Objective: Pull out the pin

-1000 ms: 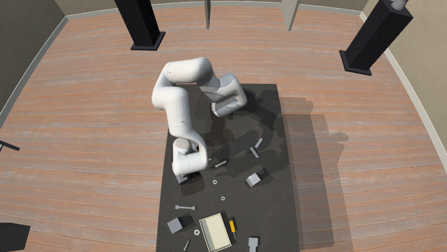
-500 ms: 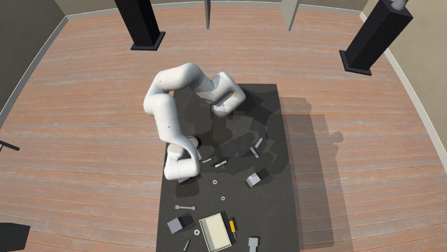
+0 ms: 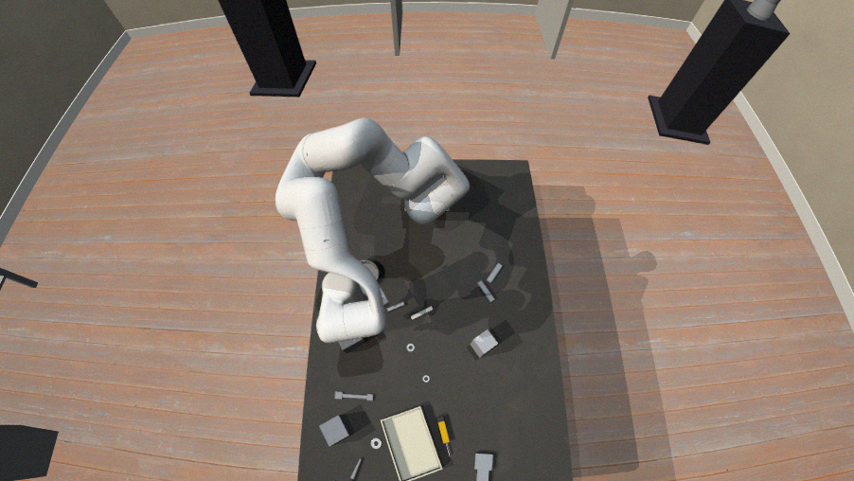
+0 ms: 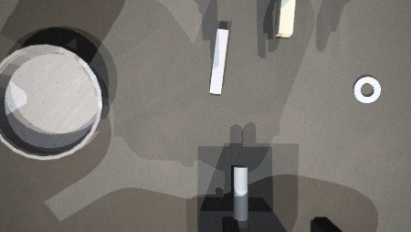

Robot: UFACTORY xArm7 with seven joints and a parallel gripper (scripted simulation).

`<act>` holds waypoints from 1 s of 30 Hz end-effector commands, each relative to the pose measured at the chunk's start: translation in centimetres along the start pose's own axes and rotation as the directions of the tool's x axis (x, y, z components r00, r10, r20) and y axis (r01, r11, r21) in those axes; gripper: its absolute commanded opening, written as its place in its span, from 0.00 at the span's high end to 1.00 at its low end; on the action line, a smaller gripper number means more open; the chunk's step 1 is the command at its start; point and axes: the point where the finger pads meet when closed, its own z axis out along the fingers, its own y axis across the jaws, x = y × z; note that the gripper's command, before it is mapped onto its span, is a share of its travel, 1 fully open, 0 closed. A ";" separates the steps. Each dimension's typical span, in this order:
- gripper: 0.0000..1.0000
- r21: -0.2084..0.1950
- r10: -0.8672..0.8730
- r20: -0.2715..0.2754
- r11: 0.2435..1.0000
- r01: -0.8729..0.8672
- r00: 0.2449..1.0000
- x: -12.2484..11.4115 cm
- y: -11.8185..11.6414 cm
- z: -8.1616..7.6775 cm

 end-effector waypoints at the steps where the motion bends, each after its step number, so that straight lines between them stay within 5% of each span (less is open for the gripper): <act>1: 0.57 -0.037 -0.013 0.043 0.999 0.014 0.999 0.5 1.1 -0.7; 14: 0.57 -0.084 0.012 0.088 0.996 -0.005 0.996 1.1 1.9 -1.0; 22: 0.57 -0.075 0.105 0.065 0.992 -0.100 0.992 1.1 1.4 0.9; 26: 0.57 -0.101 0.199 0.008 0.975 -0.197 0.980 1.4 2.3 3.4; 30: 0.57 -0.103 0.211 0.000 0.972 -0.210 0.977 1.5 2.4 3.7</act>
